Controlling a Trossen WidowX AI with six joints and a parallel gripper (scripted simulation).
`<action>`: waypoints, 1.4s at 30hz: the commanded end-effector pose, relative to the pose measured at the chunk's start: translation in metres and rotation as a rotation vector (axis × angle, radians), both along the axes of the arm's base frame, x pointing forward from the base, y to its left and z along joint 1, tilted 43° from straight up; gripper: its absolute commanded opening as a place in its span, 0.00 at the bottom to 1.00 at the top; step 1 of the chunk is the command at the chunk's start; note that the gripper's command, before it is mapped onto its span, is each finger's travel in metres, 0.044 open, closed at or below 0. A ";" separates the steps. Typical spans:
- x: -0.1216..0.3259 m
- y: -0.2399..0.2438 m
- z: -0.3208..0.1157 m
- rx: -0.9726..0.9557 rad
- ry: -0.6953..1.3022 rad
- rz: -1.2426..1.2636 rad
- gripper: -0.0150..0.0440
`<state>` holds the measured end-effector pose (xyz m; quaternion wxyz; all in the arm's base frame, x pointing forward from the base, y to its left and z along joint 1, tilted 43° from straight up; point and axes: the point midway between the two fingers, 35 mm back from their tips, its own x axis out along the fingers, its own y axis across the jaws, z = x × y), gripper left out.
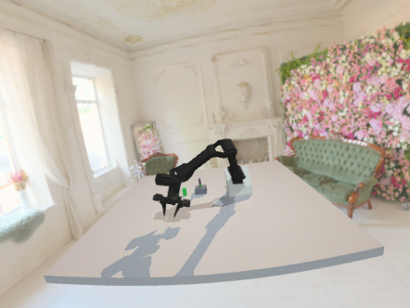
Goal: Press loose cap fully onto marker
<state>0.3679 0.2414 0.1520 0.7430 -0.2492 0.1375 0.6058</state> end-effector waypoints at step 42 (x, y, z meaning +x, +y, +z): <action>-0.010 -0.274 -0.212 -0.089 1.410 -0.857 0.65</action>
